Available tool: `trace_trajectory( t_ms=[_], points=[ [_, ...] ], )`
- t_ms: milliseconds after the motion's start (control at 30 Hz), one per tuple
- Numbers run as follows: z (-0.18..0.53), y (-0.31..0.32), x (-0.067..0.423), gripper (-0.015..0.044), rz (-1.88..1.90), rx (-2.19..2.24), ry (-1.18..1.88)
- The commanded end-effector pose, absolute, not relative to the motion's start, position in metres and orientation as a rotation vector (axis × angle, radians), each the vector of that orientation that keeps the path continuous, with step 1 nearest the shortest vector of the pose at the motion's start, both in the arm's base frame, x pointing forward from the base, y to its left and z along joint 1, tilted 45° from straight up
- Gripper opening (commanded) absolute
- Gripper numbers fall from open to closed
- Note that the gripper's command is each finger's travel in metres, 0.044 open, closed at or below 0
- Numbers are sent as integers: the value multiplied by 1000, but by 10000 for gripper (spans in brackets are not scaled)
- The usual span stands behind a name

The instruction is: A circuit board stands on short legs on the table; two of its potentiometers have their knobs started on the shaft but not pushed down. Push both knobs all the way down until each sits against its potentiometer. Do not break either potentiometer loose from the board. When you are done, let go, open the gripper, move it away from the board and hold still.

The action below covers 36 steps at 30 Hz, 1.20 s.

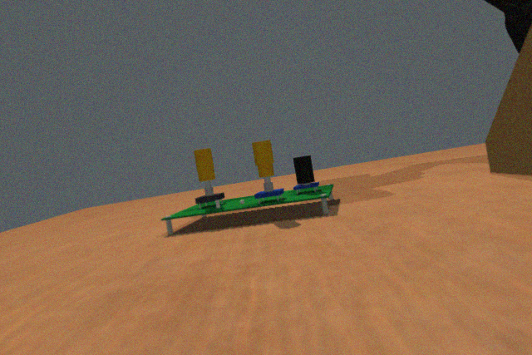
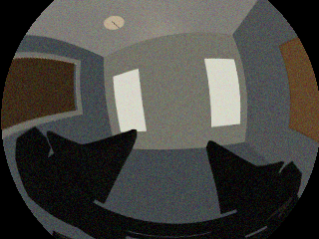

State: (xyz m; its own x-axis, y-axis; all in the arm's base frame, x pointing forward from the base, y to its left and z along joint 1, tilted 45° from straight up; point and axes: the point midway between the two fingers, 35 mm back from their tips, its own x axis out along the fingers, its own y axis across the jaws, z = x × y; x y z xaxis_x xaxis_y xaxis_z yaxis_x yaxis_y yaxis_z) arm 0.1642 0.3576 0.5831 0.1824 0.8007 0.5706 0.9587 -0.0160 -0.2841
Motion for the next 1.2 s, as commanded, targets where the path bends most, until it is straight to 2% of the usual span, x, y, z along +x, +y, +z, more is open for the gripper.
trace_trajectory(
  t_ms=[0, 467, 1167],
  points=[
    [583, 358, 165, 374, -328, -1850, -1647],
    [531, 362, 232, 6, 1, -1895, -1408],
    [410, 366, 337, 0, 516, -1807, -821]
  ],
)
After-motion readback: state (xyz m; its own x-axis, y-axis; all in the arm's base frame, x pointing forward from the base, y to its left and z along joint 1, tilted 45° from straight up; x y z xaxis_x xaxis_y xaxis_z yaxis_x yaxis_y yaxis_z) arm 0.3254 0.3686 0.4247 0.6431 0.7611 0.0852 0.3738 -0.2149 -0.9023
